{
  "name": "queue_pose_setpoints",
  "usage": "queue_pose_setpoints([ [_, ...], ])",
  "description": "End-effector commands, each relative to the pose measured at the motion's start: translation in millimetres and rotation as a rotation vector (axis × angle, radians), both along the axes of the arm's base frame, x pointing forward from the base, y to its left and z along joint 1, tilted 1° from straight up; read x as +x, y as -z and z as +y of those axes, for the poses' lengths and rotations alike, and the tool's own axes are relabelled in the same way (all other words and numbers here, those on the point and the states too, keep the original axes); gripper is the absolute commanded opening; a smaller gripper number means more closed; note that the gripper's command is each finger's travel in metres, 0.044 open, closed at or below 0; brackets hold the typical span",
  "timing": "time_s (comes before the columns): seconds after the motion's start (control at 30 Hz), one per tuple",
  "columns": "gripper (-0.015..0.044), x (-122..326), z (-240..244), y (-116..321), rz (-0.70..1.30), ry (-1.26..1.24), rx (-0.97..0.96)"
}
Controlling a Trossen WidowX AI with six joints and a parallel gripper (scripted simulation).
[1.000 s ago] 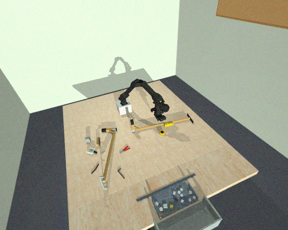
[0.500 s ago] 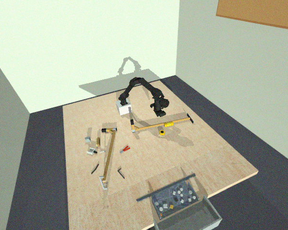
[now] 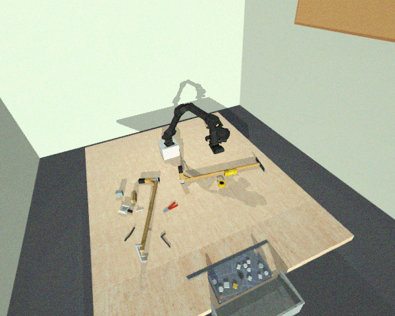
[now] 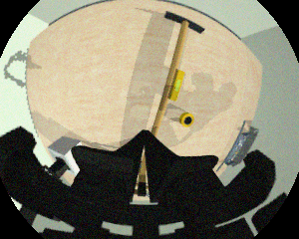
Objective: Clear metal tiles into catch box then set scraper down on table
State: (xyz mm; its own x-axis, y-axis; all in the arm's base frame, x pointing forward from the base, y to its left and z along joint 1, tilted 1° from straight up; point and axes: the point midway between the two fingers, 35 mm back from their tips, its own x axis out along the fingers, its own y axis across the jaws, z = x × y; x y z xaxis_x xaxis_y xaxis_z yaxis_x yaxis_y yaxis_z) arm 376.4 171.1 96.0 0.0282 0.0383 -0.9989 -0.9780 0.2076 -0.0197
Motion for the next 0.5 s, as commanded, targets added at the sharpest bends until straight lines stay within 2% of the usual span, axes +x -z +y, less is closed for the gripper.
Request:
queue_pose_setpoints([
  [0.0, 0.0000, -12, 1, -10, 0.012, 0.054, -0.003],
  [0.47, 0.0000, -9, 3, 9, 0.012, 0.064, -0.003],
])
